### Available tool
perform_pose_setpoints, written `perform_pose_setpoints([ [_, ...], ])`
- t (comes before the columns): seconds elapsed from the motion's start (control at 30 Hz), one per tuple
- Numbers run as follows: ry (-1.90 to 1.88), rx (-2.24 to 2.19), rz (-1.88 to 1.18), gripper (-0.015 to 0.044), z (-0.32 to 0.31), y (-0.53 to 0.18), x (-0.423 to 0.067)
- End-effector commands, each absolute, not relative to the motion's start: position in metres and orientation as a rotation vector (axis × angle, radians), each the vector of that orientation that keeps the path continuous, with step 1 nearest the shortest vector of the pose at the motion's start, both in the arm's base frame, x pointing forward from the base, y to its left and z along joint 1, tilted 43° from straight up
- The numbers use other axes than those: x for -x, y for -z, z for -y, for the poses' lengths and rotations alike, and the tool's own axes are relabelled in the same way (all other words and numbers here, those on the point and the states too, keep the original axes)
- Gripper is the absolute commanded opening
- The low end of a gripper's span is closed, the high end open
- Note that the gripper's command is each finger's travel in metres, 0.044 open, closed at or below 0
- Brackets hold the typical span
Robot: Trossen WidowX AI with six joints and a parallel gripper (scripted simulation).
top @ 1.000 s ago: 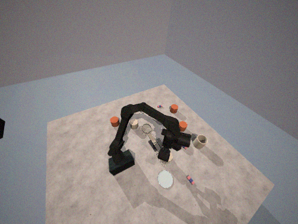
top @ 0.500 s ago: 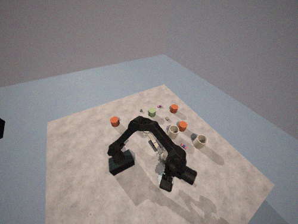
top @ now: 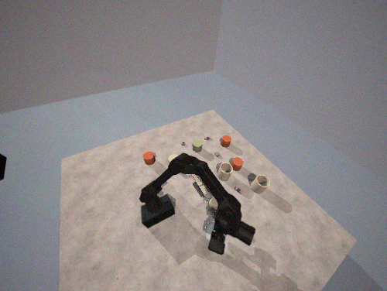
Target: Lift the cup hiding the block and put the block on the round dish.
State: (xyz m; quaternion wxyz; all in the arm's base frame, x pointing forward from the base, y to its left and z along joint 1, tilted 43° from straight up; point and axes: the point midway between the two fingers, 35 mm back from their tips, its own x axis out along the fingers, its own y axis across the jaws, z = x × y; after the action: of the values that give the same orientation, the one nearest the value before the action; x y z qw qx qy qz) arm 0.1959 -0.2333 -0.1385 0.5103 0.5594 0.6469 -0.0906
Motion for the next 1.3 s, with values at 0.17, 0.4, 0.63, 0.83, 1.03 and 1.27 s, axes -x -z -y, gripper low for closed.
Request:
perform_pose_setpoints([
  [0.17,0.212,-1.361,-1.565,0.0,0.215,0.155,-0.198],
  [0.4,0.211,-1.361,-1.565,0.0,0.209,0.162,-0.199],
  [0.63,0.211,-1.362,-1.565,0.0,0.202,0.17,-0.201],
  [0.83,0.21,-1.353,-1.567,0.0157,0.206,0.167,-0.2],
  [1.03,0.21,-1.353,-1.567,0.0315,0.206,0.167,-0.2],
  [1.27,0.254,-1.361,-1.491,0.044,0.229,0.151,-0.2],
])
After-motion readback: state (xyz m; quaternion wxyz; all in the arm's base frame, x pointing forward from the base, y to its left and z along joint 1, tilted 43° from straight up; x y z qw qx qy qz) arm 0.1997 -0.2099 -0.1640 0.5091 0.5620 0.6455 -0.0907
